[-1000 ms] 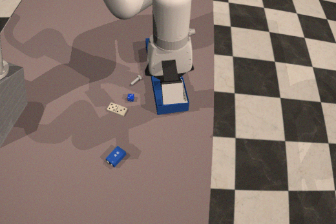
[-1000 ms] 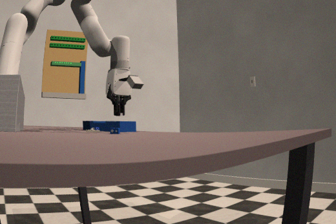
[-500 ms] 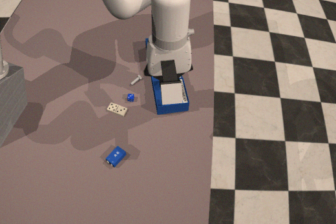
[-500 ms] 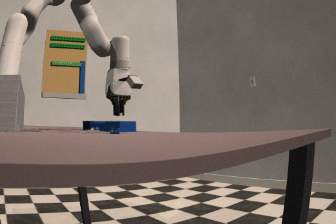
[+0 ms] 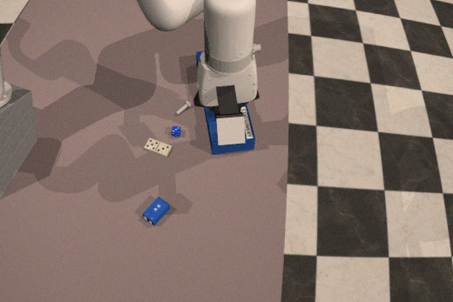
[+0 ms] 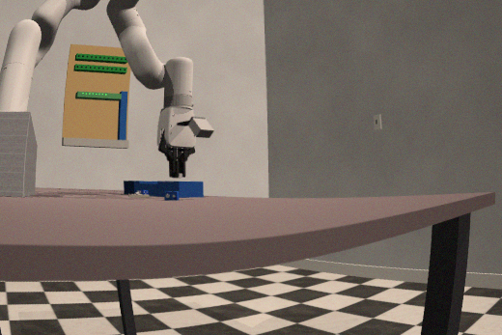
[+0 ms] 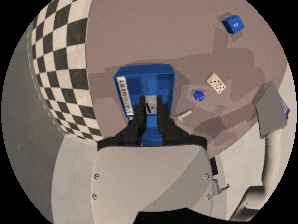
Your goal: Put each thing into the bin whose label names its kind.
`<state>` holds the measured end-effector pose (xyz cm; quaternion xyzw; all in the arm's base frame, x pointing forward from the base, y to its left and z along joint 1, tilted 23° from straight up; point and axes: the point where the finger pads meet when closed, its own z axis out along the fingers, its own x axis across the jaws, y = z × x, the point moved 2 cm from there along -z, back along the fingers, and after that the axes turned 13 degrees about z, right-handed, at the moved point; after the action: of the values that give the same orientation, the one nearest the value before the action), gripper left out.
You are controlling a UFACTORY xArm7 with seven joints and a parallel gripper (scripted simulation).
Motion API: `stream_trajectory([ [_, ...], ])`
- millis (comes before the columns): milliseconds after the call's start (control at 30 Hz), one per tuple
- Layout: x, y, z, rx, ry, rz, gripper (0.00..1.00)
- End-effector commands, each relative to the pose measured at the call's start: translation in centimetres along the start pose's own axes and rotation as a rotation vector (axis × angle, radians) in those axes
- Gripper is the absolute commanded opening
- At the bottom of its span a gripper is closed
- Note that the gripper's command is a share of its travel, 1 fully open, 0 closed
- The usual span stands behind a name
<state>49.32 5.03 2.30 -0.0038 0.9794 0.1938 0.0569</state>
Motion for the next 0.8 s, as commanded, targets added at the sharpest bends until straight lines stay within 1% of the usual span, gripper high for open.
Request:
stream_trajectory([
  [0, -0.2, -0.1, 0.5, 0.001, -0.005, 0.000, 0.00],
  [67, -0.2, -0.1, 0.5, 0.001, -0.005, 0.000, 0.00],
  [500, -0.2, -0.1, 3.1, 0.001, -0.005, 0.000, 0.00],
  [767, -0.2, -0.1, 3.2, 0.001, -0.005, 0.000, 0.00],
])
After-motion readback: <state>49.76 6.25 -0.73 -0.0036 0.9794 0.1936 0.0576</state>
